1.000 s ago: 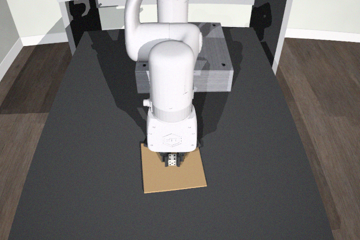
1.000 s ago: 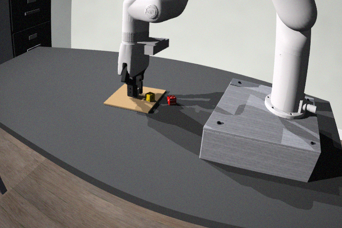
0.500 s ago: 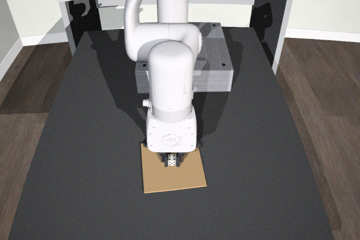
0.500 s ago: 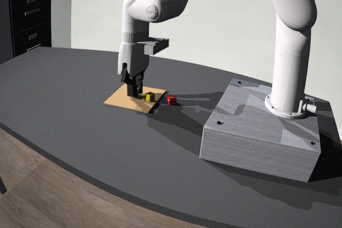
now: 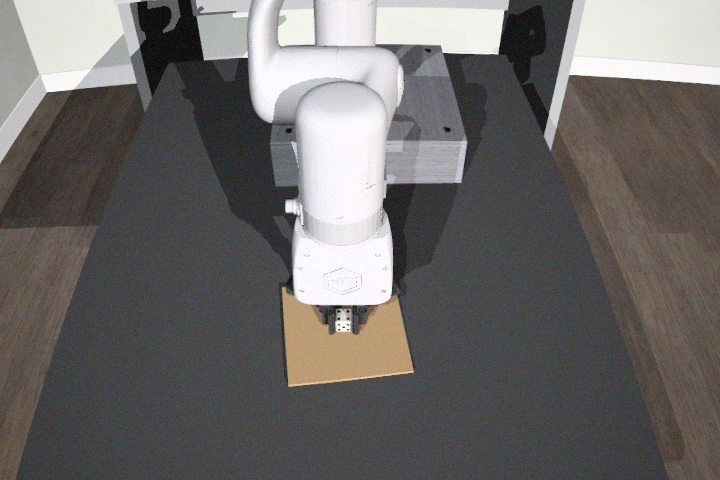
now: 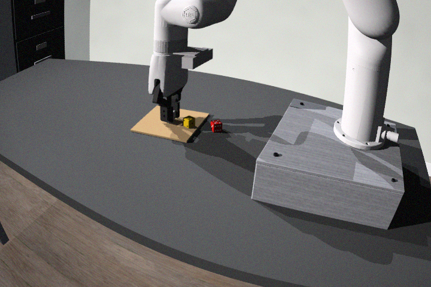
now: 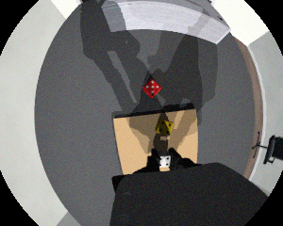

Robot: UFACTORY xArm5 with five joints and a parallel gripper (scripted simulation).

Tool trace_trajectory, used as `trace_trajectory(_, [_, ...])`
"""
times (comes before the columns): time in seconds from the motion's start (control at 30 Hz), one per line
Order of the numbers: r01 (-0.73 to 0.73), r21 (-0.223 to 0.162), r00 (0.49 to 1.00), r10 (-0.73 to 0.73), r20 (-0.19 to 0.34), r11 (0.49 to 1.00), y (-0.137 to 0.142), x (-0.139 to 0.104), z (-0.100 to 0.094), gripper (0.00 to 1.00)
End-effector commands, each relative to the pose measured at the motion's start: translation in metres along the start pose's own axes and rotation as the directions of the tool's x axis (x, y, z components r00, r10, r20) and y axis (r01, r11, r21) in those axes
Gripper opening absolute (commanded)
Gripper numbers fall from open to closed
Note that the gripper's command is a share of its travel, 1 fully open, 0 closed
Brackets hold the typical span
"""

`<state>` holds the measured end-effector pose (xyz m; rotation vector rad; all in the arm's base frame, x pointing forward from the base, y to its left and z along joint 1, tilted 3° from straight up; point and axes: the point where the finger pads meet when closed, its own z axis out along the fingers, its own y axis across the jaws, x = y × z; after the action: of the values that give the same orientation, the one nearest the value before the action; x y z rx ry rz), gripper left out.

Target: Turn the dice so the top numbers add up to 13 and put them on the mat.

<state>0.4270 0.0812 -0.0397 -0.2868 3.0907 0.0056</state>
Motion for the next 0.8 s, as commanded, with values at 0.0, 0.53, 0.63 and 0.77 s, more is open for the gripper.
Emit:
trace_trajectory(0.0, [0.000, 0.000, 1.000, 0.000, 0.003, 1.000, 0.0000, -0.0014, -0.0010, 0.15])
trace_trajectory(0.53, [0.000, 0.000, 1.000, 0.000, 0.003, 1.000, 0.0000, -0.0014, 0.0001, 0.15])
trace_trajectory(0.63, [0.000, 0.000, 1.000, 0.000, 0.003, 1.000, 0.0000, -0.0014, 0.0010, 0.15])
trace_trajectory(0.77, [0.000, 0.000, 1.000, 0.000, 0.003, 1.000, 0.0000, -0.0014, 0.0016, 0.15])
